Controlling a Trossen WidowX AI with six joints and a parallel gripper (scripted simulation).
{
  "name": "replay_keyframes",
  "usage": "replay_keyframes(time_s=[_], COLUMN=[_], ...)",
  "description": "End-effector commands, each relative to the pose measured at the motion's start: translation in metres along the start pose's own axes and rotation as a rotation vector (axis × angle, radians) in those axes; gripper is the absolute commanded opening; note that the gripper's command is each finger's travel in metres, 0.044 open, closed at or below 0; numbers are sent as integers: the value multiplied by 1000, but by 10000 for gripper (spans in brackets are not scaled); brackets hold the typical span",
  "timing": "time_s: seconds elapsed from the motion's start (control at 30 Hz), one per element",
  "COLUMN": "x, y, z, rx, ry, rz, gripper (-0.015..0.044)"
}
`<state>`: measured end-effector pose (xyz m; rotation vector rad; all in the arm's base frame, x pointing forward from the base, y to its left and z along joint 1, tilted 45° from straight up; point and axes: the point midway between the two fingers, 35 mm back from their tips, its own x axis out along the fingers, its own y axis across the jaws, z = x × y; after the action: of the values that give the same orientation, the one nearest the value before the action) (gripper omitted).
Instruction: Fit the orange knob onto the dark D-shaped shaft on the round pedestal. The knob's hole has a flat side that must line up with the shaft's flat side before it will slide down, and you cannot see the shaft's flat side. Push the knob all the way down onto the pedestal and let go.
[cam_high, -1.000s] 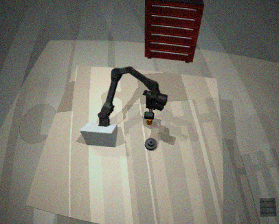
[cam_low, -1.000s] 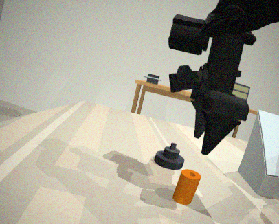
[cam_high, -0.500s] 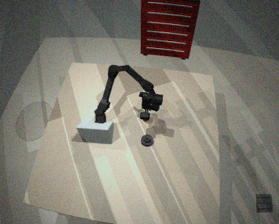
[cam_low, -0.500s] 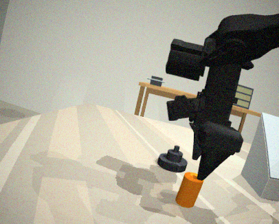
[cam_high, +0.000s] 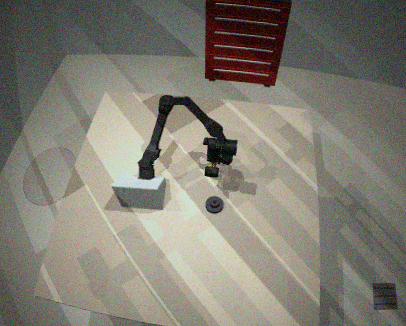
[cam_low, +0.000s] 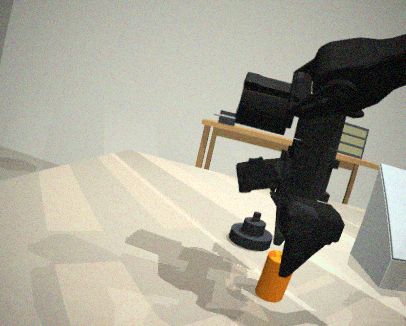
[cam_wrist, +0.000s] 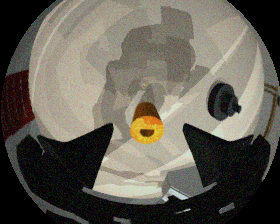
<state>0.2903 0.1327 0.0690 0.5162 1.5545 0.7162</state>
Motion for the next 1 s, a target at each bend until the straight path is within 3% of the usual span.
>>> replay_keyframes(time_s=[0.0,0.87,0.97], x=[9,47,47], y=[1,3,3], z=[-1,-4,-4], rx=[4,4,4], ry=[5,6,6], rz=[4,9,9], gripper=[440,440,361])
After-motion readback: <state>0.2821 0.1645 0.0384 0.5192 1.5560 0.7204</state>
